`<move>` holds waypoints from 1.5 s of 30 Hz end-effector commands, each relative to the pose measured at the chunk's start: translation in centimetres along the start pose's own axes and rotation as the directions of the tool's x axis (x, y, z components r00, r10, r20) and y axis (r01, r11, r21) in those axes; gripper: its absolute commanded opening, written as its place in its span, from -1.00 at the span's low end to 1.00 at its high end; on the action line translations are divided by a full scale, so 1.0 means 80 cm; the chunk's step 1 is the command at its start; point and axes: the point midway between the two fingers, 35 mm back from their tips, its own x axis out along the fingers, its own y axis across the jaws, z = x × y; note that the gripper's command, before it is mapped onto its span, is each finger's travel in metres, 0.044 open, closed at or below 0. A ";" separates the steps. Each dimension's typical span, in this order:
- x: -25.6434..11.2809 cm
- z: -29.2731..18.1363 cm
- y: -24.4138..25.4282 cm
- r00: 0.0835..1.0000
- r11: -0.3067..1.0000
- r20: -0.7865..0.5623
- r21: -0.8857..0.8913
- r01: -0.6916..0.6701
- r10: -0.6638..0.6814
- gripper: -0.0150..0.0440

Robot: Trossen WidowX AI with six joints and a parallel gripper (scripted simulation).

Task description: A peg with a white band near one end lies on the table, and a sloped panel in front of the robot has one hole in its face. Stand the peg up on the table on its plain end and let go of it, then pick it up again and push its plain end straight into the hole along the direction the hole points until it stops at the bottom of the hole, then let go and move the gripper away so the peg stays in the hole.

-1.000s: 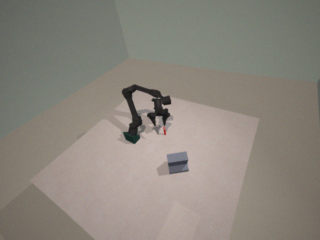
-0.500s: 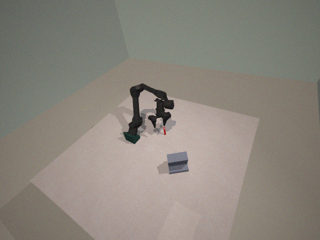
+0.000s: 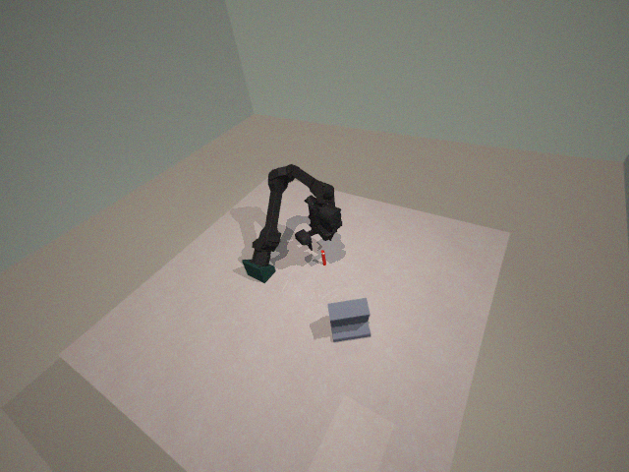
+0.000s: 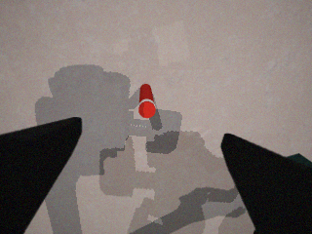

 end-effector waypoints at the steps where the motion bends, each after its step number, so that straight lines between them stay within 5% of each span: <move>1: -0.002 0.002 0.003 0.999 0.999 -0.016 0.006 -0.034 0.034 1.00; 8: -0.002 0.002 0.003 0.999 0.999 -0.016 -0.011 -0.034 0.034 1.00; 23: 0.001 0.002 0.003 0.999 0.925 -0.016 -0.378 -0.037 0.034 1.00; 45: 0.005 0.002 0.003 0.999 0.583 -0.015 -0.812 -0.032 0.033 1.00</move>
